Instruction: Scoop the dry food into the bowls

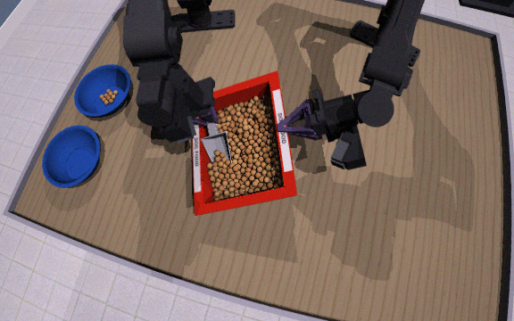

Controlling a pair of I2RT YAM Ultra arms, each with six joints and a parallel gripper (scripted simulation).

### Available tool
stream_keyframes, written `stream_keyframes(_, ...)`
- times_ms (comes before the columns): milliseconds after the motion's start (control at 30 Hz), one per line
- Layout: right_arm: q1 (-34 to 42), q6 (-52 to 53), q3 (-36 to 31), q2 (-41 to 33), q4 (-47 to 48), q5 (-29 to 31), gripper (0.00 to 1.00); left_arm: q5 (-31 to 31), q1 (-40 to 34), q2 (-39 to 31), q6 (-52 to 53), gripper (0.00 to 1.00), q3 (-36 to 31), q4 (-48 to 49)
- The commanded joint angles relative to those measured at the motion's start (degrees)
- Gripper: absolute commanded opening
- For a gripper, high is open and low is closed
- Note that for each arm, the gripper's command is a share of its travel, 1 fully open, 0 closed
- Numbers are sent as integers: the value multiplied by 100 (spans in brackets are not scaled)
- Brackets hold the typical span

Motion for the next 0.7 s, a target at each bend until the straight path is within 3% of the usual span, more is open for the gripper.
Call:
stream_keyframes(0,84,125,-161,-158,517,97,0,141,60,-255,106,0,213,207)
stream_keyframes(400,79,281,-581,-281,1204,119,0,140,60,-255,106,0,213,207)
stream_keyframes(500,-65,232,-506,-32,1036,93,0,140,60,-255,106,0,213,207)
stream_keyframes(667,163,343,-793,-486,1504,272,0,140,60,-255,106,0,213,207)
